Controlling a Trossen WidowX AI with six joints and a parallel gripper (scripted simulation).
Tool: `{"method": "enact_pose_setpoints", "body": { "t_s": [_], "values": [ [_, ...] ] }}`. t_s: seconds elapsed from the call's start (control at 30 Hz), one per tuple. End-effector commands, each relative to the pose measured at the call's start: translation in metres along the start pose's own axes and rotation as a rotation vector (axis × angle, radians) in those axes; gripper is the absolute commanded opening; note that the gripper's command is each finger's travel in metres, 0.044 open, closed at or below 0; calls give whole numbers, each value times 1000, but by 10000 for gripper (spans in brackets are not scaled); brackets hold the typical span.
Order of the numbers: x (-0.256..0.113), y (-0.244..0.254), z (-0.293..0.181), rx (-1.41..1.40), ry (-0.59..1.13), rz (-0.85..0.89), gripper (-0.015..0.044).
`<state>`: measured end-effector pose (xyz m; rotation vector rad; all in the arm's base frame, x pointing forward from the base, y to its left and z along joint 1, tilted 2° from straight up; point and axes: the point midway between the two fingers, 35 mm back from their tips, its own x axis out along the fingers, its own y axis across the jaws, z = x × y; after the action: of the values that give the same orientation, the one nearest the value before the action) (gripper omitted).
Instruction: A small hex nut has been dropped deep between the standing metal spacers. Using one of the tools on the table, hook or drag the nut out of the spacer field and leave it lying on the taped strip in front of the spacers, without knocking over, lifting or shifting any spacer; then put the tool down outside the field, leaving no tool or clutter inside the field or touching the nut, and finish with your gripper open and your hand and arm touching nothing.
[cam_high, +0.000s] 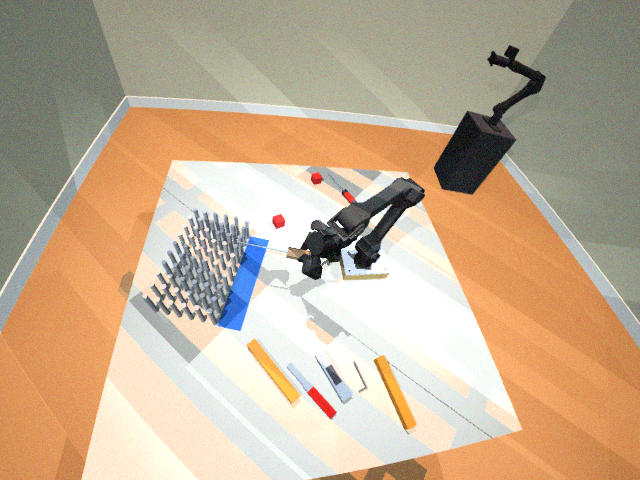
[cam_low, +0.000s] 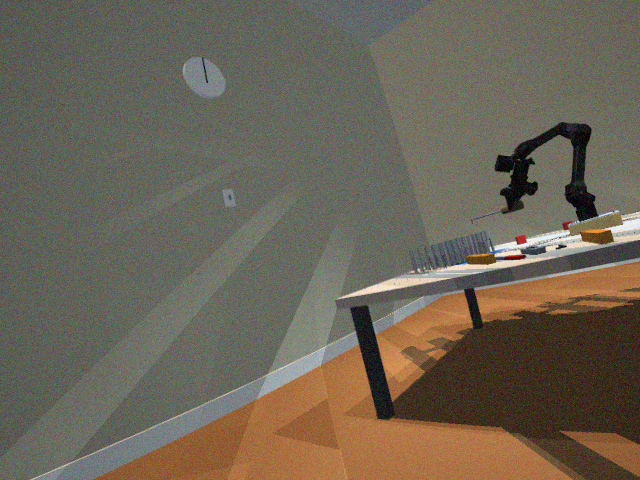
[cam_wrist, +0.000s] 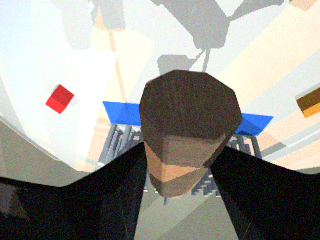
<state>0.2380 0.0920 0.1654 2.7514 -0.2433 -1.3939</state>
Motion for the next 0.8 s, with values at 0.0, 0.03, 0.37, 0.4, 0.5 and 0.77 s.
{"method": "enact_pose_setpoints", "body": {
  "t_s": [0.0,0.03,0.37,0.4,0.5,0.77],
  "values": [
    [19,-5,8,-8,0,10,0],
    [23,-6,10,-8,1,10,0],
    [68,-14,38,-8,2,10,0],
    [72,-14,41,-8,2,10,0],
    [84,-15,51,-8,2,10,0],
    [111,-11,79,-9,3,10,0]
  ]
}}
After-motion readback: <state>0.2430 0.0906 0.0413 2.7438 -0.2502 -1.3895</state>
